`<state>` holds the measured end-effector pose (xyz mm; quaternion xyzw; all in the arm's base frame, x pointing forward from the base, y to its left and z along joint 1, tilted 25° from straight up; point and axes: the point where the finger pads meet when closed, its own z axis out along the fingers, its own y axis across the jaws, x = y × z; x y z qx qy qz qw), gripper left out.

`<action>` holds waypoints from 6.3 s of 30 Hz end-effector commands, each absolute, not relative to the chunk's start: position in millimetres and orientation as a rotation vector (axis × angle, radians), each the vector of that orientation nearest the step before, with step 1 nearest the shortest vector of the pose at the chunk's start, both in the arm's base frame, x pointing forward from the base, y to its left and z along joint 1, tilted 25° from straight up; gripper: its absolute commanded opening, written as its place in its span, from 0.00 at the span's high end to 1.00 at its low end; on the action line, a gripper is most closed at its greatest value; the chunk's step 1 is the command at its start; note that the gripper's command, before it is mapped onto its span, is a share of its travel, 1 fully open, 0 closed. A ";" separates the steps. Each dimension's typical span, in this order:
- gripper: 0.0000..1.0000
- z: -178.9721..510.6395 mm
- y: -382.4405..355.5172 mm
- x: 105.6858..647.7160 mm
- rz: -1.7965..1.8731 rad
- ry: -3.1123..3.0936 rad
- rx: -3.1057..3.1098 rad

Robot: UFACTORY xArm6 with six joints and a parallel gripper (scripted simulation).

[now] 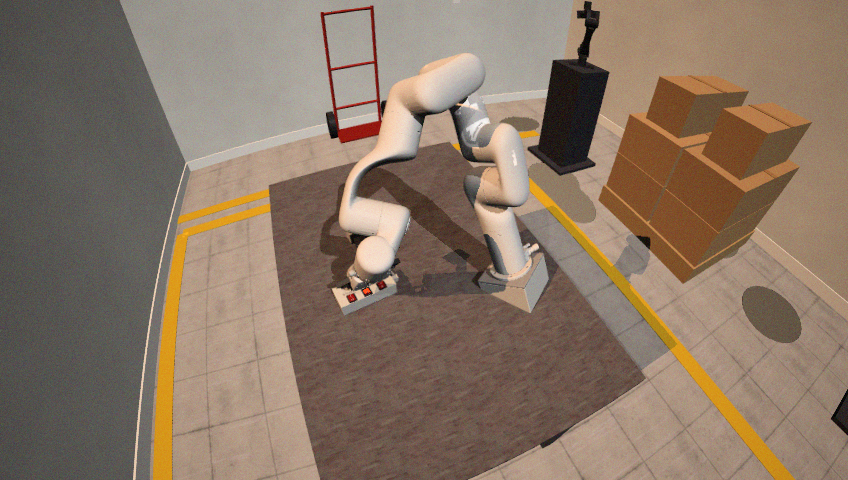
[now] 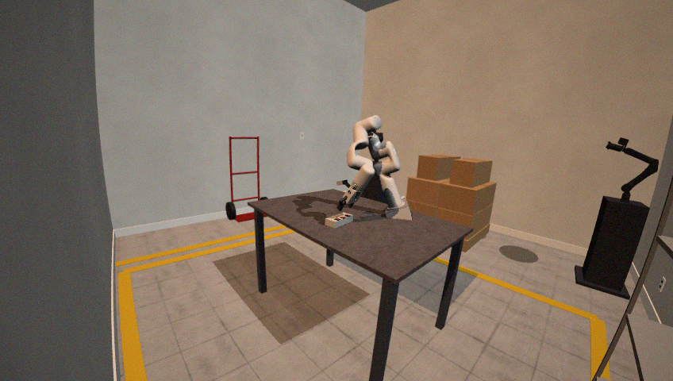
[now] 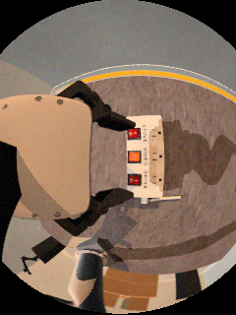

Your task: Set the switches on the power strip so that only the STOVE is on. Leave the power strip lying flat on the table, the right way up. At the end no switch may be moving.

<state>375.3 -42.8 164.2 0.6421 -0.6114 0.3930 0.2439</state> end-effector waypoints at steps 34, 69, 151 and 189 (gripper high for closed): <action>0.00 181.5 -55.5 362.8 1.021 -2.213 1.460; 0.00 251.5 -72.4 357.0 0.606 -3.326 -0.003; 0.00 188.0 -45.4 424.1 0.461 -0.334 2.725; 1.00 188.0 -45.4 424.1 0.305 0.199 2.748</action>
